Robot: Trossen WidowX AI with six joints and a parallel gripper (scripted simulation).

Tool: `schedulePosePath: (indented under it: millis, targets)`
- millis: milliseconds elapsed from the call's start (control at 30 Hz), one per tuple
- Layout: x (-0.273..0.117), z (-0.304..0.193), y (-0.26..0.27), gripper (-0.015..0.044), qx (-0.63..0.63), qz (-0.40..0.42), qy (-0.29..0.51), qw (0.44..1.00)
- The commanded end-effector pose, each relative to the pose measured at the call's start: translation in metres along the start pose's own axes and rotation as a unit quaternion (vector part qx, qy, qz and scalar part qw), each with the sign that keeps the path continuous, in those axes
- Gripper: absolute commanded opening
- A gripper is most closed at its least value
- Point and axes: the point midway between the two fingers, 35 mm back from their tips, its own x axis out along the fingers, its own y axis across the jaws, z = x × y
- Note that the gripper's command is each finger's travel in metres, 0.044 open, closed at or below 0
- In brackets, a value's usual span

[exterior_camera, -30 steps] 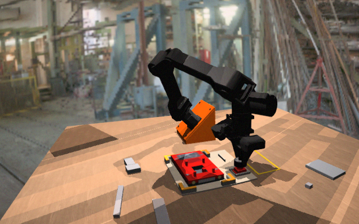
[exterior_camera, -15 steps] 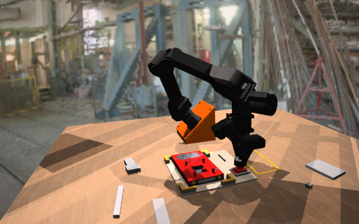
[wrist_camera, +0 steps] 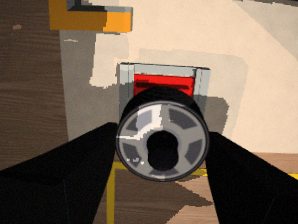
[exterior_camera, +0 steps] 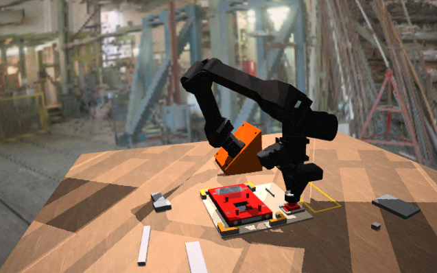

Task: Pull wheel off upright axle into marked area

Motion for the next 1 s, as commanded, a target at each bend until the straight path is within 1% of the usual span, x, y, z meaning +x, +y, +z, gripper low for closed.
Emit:
schedulePosePath:
  millis: [0,967]
  targets:
    - [-0.0046,-0.0009,0.0010,0.0000,0.001,0.003,0.001,1.000]
    - [-0.0141,-0.0012,0.0009,0.0000,0.000,0.003,0.001,1.000]
